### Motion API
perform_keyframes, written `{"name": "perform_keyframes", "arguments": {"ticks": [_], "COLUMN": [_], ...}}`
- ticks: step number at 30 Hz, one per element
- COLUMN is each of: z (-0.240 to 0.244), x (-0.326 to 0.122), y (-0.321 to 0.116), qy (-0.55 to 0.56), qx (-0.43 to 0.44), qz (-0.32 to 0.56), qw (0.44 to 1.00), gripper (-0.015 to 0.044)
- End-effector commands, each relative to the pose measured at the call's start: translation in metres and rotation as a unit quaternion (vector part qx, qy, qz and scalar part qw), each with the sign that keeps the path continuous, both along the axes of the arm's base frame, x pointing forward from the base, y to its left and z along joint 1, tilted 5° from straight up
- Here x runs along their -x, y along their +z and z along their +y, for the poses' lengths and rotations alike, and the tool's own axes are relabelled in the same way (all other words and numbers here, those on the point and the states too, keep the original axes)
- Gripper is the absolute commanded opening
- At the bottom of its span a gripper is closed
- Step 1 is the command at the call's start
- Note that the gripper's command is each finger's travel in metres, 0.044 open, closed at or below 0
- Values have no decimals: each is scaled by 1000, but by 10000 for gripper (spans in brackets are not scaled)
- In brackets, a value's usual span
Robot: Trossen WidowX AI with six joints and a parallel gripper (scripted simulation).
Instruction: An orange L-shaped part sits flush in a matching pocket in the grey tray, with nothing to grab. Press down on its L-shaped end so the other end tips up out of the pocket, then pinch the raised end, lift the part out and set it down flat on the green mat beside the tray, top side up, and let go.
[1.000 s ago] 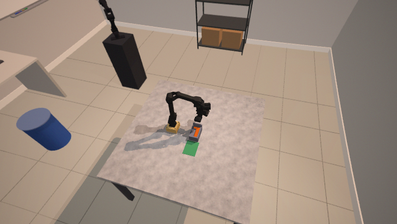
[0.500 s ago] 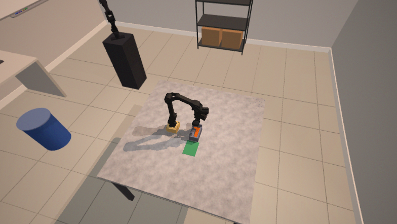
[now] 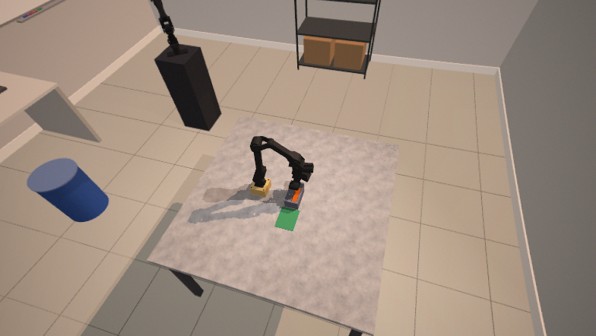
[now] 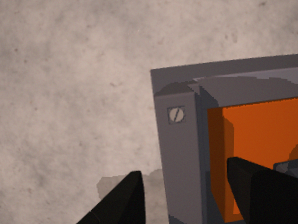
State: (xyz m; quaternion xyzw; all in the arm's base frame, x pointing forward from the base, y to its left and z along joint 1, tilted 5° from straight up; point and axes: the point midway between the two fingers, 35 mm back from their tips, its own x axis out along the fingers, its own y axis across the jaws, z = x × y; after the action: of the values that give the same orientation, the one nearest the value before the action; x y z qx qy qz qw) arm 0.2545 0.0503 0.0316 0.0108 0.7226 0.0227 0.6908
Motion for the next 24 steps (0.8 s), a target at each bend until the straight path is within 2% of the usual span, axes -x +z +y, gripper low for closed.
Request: {"name": "perform_keyframes", "arguments": {"ticks": [1,15,24], "z": [0,1,1], "x": [2,3,3], "y": [-8,-31,-30], "qy": [-2,-2,1], "qx": [2,2,0], "qz": [3,3,2], "qw": [1000,1000,1000], "gripper": [180,180,180]}}
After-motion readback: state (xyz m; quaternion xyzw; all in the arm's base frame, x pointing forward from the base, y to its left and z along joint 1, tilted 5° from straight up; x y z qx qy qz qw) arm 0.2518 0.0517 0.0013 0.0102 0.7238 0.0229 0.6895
